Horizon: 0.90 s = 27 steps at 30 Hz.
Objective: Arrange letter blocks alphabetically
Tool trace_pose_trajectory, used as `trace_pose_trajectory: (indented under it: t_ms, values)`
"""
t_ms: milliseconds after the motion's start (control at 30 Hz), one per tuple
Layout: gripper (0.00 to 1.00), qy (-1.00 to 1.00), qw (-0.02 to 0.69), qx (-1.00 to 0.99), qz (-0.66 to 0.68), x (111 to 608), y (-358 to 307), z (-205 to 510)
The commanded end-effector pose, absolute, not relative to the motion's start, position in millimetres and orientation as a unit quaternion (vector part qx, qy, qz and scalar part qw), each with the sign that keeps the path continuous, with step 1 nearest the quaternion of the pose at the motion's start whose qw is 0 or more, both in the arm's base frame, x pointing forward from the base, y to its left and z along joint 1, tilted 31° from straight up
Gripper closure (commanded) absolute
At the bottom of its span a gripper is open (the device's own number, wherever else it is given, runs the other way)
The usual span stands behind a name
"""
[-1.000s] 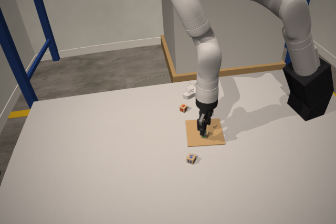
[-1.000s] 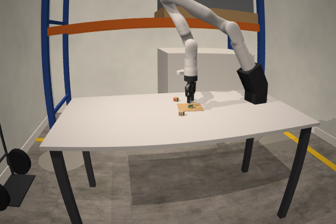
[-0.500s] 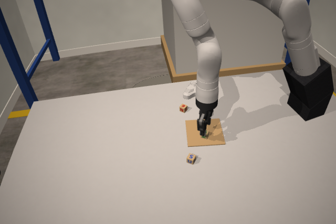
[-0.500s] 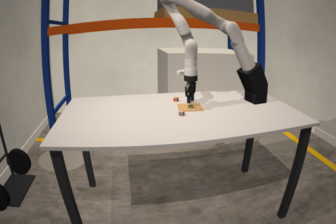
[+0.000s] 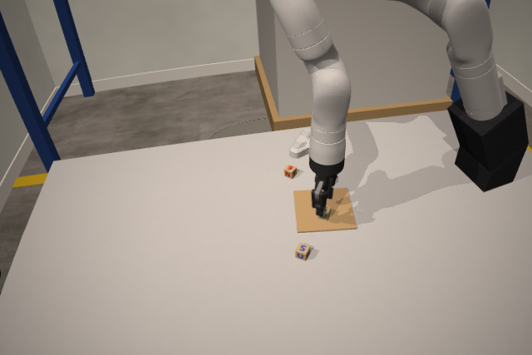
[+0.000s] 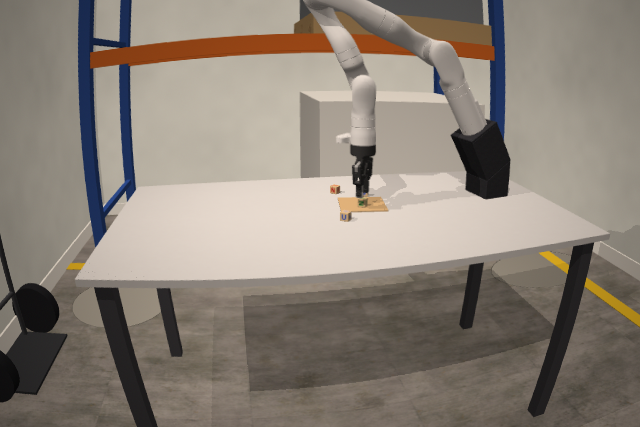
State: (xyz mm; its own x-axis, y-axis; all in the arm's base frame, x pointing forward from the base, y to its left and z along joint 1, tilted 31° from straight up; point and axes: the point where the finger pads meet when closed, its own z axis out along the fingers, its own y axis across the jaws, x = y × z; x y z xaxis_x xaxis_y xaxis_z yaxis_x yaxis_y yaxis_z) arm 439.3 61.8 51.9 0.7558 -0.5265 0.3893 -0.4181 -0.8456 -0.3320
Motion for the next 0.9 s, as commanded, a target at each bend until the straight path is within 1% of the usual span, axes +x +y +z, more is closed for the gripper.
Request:
trace_pose_trajectory:
  t_ms: [0, 867]
  values:
    - [0.38, 0.254, 0.113, -0.930, -0.239, 440.3, 62.0, 48.0]
    - [0.38, 0.254, 0.113, -0.930, -0.239, 453.3, 64.3, 25.7]
